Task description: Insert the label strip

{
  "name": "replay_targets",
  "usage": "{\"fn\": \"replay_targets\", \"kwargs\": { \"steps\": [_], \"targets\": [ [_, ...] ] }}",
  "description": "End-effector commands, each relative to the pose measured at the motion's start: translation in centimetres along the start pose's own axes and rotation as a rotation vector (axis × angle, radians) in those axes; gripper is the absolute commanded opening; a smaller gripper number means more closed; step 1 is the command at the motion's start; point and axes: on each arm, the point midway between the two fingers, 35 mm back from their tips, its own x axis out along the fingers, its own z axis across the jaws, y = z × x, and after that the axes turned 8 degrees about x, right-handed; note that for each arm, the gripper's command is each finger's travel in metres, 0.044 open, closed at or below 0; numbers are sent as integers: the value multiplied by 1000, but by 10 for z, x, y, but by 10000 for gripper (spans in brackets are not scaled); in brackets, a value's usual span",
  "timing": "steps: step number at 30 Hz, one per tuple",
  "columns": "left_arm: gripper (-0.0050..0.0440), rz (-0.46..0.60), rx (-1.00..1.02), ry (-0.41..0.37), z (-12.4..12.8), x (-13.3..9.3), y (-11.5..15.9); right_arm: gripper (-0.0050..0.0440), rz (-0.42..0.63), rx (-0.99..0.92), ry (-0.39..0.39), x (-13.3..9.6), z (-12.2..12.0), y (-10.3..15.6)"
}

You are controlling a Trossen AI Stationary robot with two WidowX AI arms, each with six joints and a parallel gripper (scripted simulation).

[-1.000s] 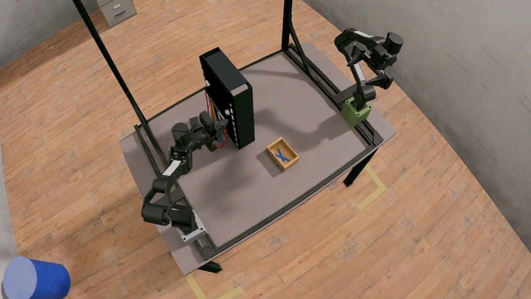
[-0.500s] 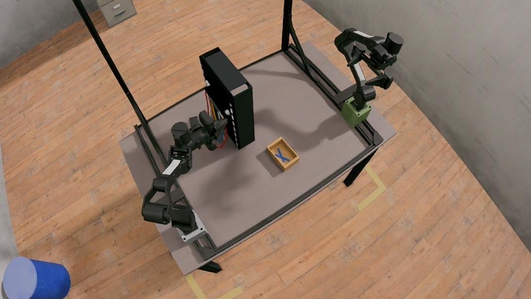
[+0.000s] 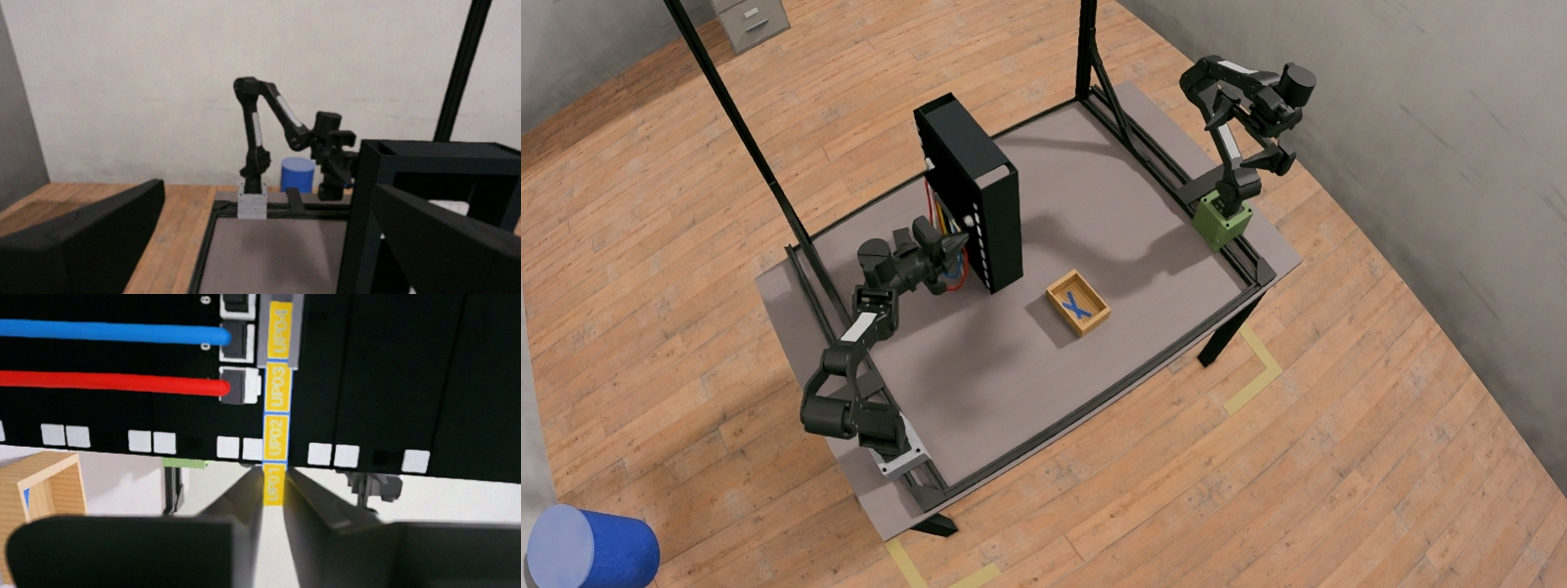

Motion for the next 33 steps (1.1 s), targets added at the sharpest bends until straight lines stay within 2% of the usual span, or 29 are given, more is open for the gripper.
{"fn": "replay_targets", "kwargs": {
  "steps": [1, 23, 24, 33],
  "targets": [
    [440, -1, 6, 0, 0, 0, -3, -50, -9, 30, 27, 1, -13, -7],
    [440, -1, 6, 0, 0, 0, -3, -50, -4, 16, 15, 0, -7, -4],
    [440, -1, 6, 0, 0, 0, -3, 24, -4, 16, 15, 0, -7, -4],
    [440, -1, 6, 0, 0, 0, -3, 240, -4, 16, 15, 0, -7, -4]
  ]
}}
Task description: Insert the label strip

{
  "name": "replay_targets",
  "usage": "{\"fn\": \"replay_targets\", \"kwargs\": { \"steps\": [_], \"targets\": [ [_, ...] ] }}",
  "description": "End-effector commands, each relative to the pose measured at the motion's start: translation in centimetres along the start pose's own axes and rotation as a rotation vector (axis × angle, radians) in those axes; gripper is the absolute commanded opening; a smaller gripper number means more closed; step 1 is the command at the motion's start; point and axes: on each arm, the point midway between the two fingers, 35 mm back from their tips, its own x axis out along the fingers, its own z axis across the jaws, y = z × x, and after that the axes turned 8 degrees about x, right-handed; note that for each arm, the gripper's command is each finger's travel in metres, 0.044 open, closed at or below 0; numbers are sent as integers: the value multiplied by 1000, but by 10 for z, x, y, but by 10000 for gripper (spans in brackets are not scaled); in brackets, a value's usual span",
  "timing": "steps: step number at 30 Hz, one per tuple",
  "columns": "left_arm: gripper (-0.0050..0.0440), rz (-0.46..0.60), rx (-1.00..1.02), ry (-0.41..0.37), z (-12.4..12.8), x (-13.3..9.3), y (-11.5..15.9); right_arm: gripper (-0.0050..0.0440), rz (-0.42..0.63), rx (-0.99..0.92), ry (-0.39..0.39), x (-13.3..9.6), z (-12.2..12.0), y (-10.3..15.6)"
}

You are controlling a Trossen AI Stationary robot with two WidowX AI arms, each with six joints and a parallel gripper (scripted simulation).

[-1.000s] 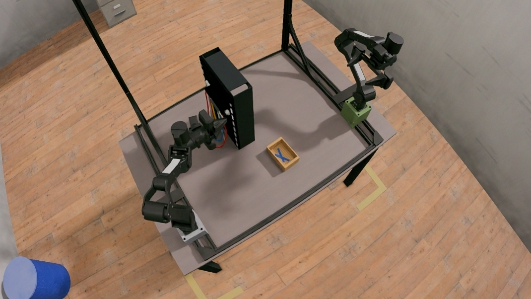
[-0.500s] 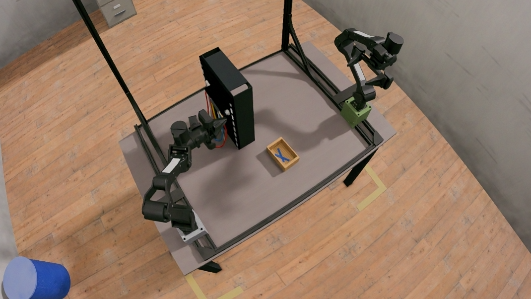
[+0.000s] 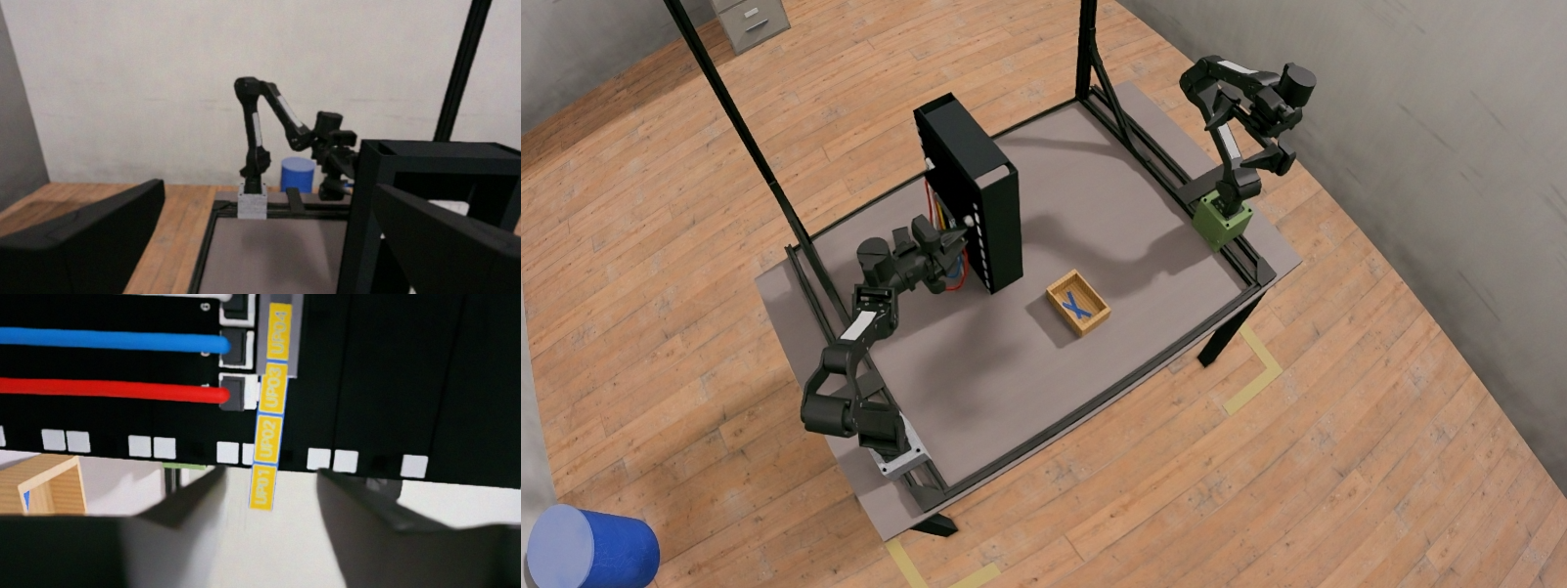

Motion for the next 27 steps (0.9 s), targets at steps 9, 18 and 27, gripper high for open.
{"fn": "replay_targets", "kwargs": {
  "steps": [9, 18, 27],
  "targets": [
    [440, -1, 6, 0, 0, 0, -3, 408, -4, 15, 14, 0, -7, -1],
    [440, -1, 6, 0, 0, 0, -3, 416, -7, 25, 18, -23, 6, -17],
    [440, -1, 6, 0, 0, 0, -3, 248, -10, 35, 27, -22, 0, -19]
  ]
}}
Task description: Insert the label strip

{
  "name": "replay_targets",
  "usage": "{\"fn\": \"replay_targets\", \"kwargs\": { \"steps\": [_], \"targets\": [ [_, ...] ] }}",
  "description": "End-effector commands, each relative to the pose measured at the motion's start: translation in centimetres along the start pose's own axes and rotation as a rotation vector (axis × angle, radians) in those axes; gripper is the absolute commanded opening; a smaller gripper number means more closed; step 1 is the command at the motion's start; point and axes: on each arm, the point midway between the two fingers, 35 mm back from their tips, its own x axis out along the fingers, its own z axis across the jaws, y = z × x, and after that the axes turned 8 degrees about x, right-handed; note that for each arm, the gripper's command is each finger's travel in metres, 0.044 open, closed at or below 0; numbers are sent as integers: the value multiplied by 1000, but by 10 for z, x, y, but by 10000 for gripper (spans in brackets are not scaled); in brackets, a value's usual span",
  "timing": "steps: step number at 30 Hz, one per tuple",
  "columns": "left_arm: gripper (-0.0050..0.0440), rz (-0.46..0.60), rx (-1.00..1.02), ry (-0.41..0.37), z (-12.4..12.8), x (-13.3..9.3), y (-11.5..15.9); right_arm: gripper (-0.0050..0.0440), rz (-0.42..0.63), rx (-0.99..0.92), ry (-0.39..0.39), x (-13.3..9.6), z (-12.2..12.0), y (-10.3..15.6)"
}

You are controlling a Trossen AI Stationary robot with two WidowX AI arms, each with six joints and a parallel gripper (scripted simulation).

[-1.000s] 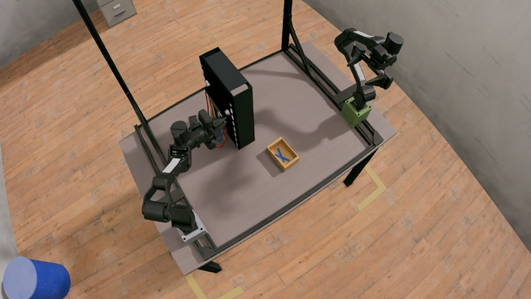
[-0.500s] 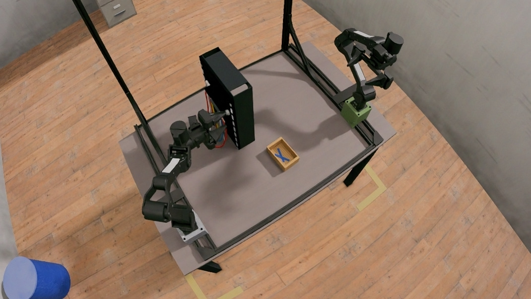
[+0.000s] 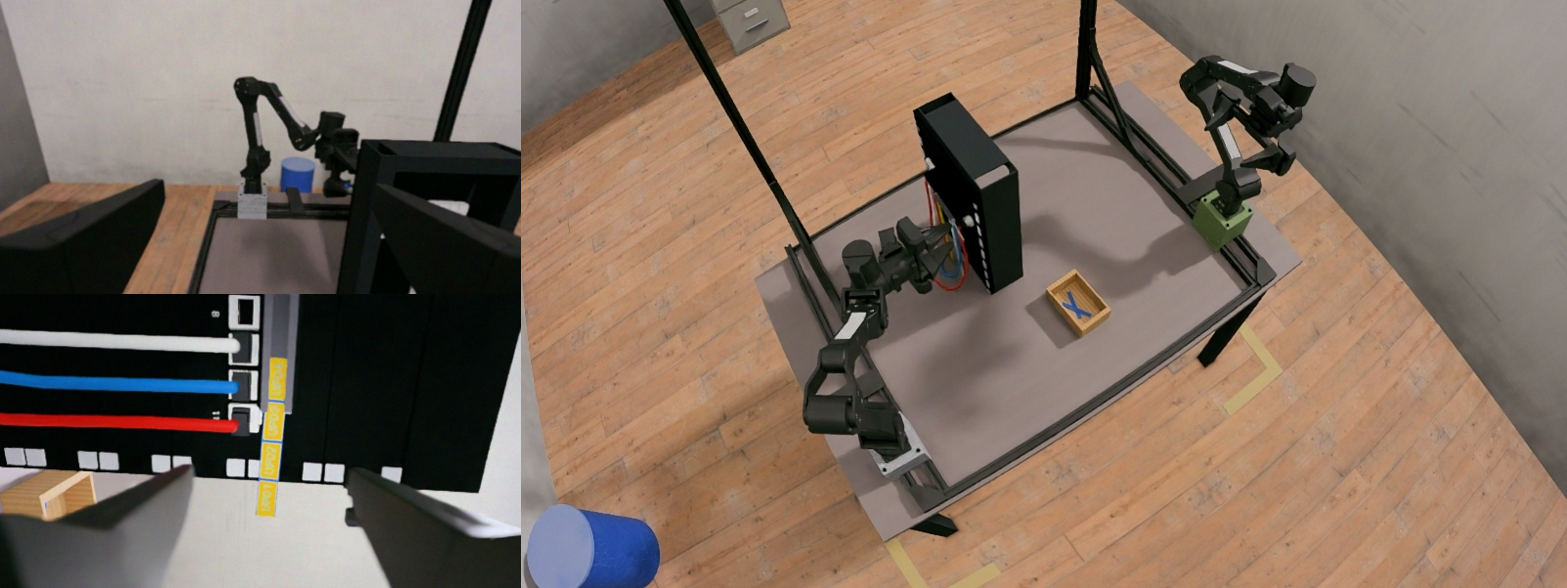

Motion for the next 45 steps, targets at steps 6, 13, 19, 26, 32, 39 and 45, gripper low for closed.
{"fn": "replay_targets", "kwargs": {
  "steps": [6, 13, 19, 26, 32, 39, 45],
  "targets": [
    [440, -1, 6, 0, 0, 0, -3, 104, -3, 18, 13, -1, -6, -2],
    [440, -1, 6, 0, 0, 0, -3, 0, -3, 18, 13, -1, -6, -2],
    [440, -1, 6, 0, 0, 0, -3, 0, -1, 26, 10, -2, -4, -1],
    [440, -1, 6, 0, 0, 0, -3, -1, 14, 452, 25, -1, -10, 5],
    [440, -1, 6, 0, 0, 0, -3, -3, 21, 720, 27, -1, -8, 9],
    [440, -1, 6, 0, 0, 0, -3, -20, 24, 1096, 41, -1, -10, 12],
    [440, -1, 6, 0, 0, 0, -3, -50, 25, 1416, 56, -1, -11, 16]
  ]
}}
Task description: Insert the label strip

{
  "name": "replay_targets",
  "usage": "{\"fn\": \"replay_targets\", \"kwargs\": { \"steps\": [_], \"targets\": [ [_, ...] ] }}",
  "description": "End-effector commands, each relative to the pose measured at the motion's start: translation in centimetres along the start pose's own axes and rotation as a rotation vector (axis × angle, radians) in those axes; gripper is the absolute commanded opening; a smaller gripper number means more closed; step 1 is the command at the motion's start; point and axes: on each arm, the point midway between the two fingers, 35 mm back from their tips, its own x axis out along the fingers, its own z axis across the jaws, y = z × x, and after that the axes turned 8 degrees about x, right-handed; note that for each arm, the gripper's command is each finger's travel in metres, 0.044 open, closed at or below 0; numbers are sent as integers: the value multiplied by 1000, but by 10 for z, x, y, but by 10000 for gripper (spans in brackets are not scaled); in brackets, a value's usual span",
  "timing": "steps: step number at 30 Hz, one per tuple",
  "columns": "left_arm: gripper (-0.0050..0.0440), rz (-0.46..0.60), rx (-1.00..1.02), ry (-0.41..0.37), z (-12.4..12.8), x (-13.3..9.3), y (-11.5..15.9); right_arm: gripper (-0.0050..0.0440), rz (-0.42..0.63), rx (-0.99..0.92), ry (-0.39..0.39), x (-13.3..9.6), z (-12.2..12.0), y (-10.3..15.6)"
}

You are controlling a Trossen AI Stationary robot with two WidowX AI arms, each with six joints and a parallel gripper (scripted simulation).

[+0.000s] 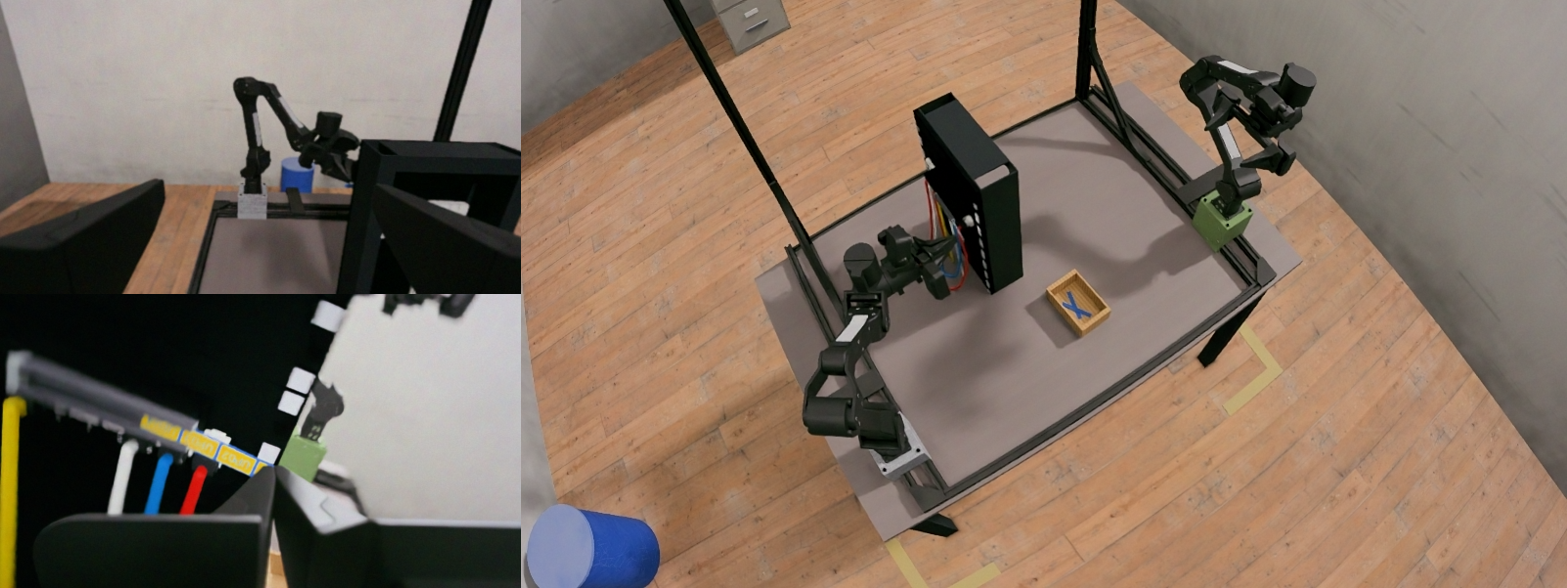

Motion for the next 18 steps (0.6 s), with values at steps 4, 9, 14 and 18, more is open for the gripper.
{"fn": "replay_targets", "kwargs": {
  "steps": [4, 9, 14, 18],
  "targets": [
    [440, -1, 6, 0, 0, 0, -3, -50, 7, 319, 16, -1, -7, -4],
    [440, -1, 6, 0, 0, 0, -3, -50, 2, 585, 25, -1, -10, -4],
    [440, -1, 6, 0, 0, 0, -3, -50, -3, 847, 35, -1, -13, -4],
    [440, -1, 6, 0, 0, 0, -3, -50, -8, 1005, 40, -1, -15, -3]
  ]
}}
